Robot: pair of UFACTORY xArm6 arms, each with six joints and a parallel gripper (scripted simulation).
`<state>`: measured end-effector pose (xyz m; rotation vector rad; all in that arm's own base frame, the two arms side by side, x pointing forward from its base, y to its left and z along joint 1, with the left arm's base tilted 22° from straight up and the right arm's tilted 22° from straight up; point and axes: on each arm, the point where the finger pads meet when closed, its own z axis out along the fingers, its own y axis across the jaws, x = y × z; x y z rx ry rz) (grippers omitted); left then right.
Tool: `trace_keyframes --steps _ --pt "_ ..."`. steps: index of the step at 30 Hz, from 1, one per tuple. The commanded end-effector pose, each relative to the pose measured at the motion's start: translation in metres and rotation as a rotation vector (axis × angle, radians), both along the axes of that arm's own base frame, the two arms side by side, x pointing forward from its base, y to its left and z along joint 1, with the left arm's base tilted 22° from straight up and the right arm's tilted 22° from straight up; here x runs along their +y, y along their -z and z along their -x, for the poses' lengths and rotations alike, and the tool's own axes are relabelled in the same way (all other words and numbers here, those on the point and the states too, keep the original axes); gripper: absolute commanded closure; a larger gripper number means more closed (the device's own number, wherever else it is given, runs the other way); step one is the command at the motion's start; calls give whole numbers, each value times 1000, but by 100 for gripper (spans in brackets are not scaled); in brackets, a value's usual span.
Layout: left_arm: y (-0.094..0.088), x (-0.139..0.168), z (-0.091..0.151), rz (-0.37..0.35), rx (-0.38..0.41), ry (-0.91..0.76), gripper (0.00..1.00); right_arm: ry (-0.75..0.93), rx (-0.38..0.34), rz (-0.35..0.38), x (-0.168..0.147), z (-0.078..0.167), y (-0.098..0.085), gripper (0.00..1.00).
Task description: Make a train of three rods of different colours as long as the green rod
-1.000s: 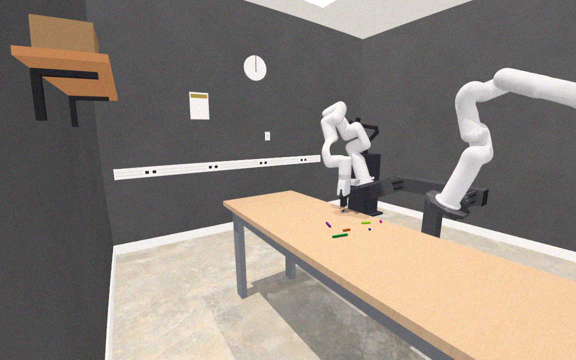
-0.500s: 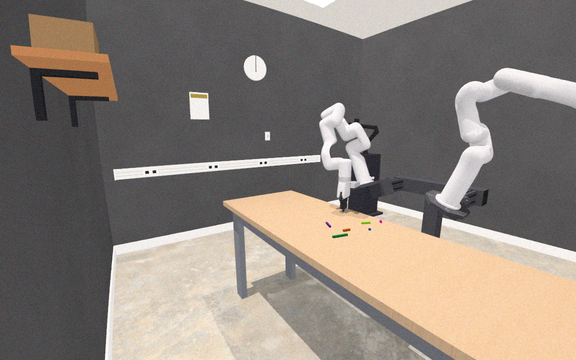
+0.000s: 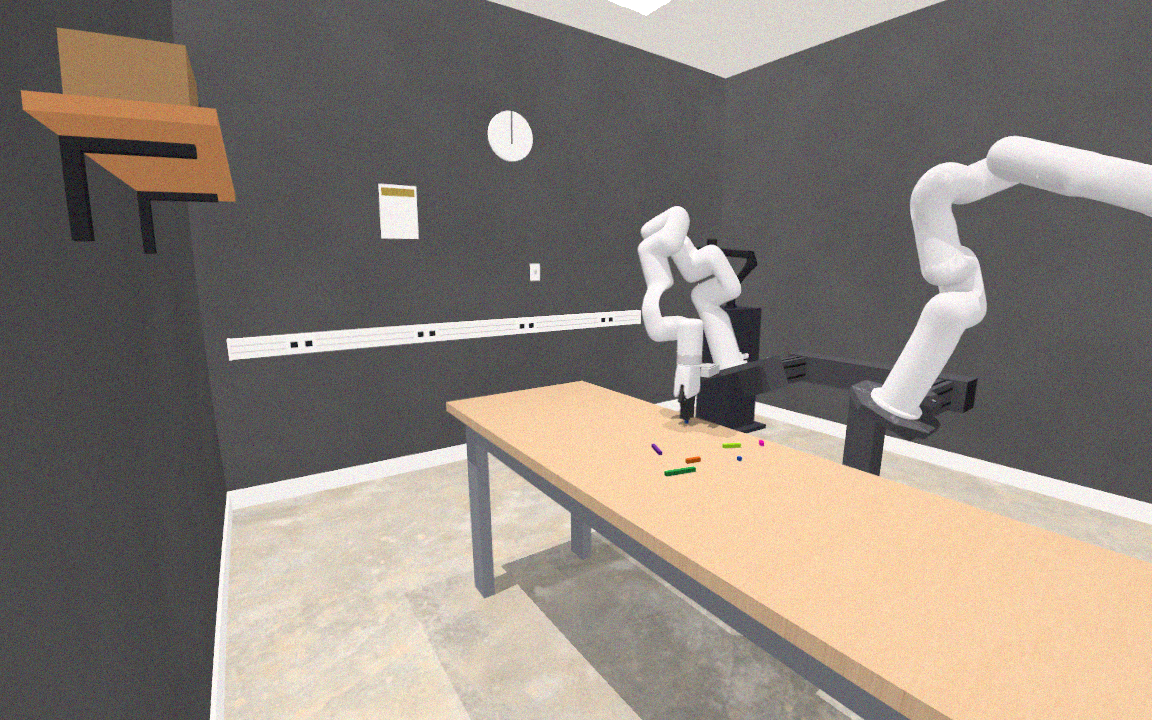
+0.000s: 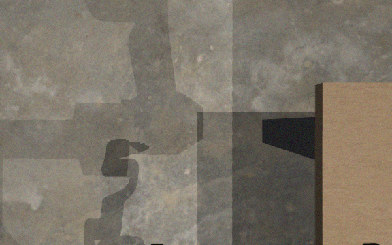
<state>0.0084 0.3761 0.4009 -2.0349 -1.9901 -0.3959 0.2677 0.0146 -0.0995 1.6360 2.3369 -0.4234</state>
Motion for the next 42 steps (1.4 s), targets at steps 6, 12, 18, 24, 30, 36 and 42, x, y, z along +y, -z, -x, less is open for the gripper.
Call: trace_keyframes --steps 6,12,18,24,30,36,42 --pt "-2 0 0 -5 0 0 0 -1 -2 -1 1 -1 0 74" --pt "-2 0 0 -5 0 0 0 -1 -2 -1 0 -1 0 74" --pt "-2 0 0 -5 0 0 0 -1 -2 -1 0 -1 1 74" --pt "-2 0 0 -5 0 0 0 -1 -2 -1 -2 -1 5 74" --pt "-2 0 0 -5 0 0 0 -1 -2 -1 -3 -1 8 74" --pt "-2 0 0 -5 0 0 0 -1 -2 -1 -4 -1 10 74" --pt "-2 0 0 -5 0 0 0 -1 -2 -1 -4 -1 11 74"
